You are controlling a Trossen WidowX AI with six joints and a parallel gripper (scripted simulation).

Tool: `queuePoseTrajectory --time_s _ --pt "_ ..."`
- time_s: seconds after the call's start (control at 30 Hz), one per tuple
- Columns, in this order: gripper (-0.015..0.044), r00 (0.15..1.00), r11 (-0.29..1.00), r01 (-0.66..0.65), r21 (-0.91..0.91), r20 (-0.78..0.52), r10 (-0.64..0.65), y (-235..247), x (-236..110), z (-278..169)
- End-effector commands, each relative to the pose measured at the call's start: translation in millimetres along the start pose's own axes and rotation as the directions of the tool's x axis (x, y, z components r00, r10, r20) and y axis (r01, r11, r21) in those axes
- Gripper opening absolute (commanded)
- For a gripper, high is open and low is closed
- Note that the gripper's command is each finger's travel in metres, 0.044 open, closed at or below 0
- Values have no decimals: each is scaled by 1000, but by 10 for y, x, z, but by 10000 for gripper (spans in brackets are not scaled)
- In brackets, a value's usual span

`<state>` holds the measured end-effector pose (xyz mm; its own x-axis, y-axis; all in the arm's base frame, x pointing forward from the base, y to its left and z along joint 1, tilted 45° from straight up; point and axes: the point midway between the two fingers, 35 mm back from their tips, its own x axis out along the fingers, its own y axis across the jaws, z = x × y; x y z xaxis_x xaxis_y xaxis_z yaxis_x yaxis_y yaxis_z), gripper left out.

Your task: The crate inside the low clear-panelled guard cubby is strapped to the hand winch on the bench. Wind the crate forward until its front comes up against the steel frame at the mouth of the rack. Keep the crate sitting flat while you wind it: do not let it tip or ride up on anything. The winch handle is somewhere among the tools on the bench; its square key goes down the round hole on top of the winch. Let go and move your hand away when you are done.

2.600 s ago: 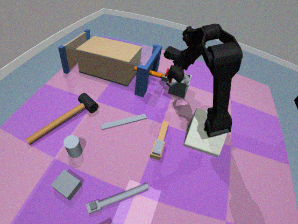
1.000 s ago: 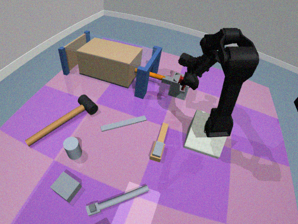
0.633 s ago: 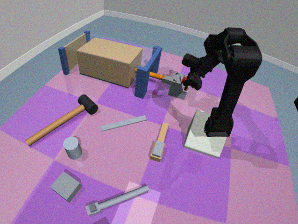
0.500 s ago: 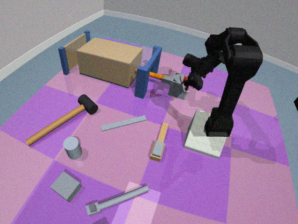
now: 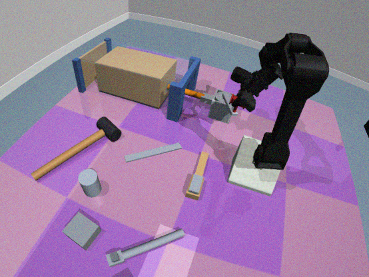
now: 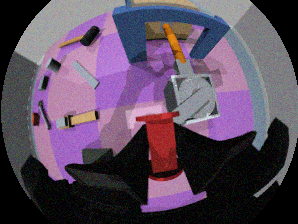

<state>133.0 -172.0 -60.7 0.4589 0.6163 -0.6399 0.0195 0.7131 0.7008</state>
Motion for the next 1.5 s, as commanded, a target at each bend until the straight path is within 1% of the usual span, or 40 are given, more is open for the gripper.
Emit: queuePoseTrajectory --time_s 0.0,1.47 --pt "0 999 1000 24 9 -31 -24 -113 -54 -143" --pt "0 999 1000 29 9 -33 -29 -582 -205 -410"
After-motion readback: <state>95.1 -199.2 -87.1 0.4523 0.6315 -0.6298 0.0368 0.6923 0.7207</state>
